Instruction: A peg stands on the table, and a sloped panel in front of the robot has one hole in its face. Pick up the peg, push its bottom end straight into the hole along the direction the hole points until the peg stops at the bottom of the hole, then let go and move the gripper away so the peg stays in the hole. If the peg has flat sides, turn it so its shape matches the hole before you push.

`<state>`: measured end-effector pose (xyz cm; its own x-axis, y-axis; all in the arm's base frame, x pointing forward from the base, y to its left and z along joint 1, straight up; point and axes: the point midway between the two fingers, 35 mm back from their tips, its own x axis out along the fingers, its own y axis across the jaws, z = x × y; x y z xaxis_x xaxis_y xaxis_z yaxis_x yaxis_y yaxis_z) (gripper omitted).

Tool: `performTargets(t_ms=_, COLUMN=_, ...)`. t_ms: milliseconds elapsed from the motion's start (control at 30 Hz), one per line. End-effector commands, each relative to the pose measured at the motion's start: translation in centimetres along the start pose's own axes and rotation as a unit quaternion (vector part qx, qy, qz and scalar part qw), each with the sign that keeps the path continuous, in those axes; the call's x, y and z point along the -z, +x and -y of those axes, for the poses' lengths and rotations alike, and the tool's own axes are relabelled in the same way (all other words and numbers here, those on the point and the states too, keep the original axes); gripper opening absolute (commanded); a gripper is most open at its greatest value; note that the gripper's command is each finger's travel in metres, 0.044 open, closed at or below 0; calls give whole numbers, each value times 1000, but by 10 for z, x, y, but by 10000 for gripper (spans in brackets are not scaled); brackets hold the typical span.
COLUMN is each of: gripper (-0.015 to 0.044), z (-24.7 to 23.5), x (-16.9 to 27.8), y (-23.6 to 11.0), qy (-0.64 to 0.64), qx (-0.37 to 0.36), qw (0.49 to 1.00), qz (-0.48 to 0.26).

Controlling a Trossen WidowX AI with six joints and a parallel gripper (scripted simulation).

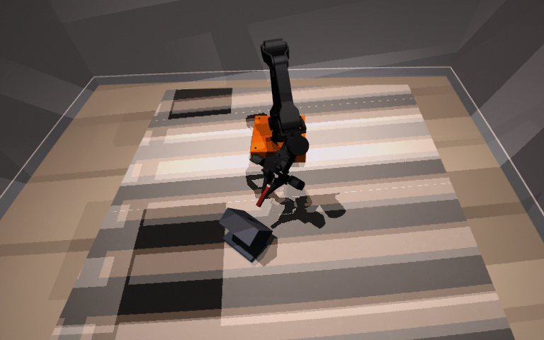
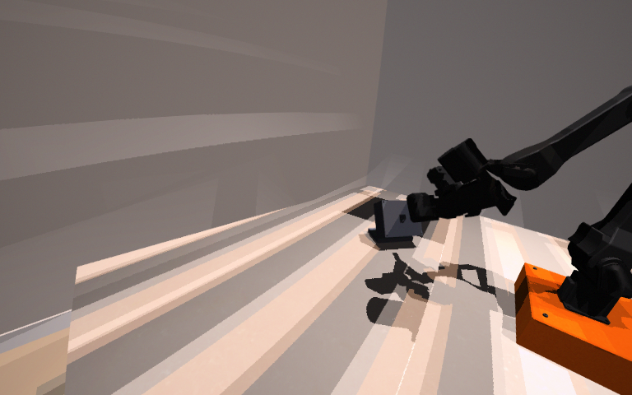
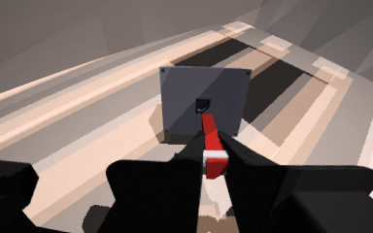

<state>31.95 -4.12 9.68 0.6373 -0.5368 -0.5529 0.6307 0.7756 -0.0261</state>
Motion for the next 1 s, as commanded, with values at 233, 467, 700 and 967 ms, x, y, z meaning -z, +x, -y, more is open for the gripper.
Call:
performTargets(t_ms=233, gripper=0, z=-1, x=1, y=10, qy=12, qx=-4, qw=1000, qz=12)
performTargets(t_ms=467, gripper=0, z=-1, x=1, y=14, qy=16, qx=-5, qw=1000, qz=17)
performTargets(t_ms=700, gripper=0, z=-1, x=1, y=18, qy=22, qx=-7, qw=999, qz=24)
performTargets(t_ms=967, gripper=0, z=-1, x=0, y=27, qy=23, qx=-7, qw=999, qz=25)
